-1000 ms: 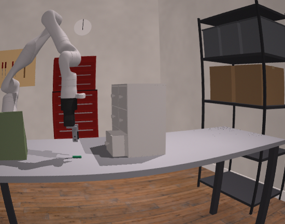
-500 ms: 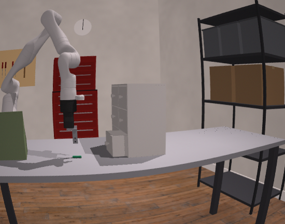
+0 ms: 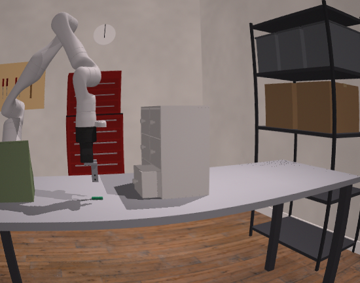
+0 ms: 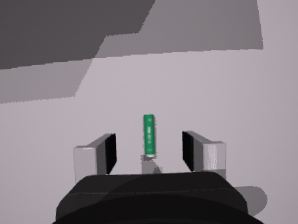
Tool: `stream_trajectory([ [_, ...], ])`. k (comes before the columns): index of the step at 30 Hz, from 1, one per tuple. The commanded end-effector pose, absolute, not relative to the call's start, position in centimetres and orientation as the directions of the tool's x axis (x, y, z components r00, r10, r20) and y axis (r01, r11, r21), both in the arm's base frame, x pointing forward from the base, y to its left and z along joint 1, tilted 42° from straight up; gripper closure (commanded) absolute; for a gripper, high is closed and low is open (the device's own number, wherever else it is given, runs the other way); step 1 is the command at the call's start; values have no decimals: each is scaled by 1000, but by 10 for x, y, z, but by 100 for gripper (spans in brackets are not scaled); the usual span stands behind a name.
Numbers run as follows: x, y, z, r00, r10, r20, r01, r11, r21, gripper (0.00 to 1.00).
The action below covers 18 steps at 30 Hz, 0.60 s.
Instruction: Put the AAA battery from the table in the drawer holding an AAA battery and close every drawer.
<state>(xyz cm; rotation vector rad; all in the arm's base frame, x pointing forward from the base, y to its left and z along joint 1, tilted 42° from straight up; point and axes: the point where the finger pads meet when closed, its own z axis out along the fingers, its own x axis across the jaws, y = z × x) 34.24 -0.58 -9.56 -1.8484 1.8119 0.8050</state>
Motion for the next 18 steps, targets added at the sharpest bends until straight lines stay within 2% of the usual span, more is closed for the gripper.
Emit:
stream_trajectory([
  [1, 343, -7, -96, -21, -746, -665, -994, -55, 93, 0],
  [15, 343, -7, -96, -21, -746, -665, -994, -55, 93, 0],
  [16, 343, -7, -96, -21, -746, -665, -994, -55, 93, 46],
  [18, 343, -7, -96, -21, -746, -665, -994, -55, 93, 46],
])
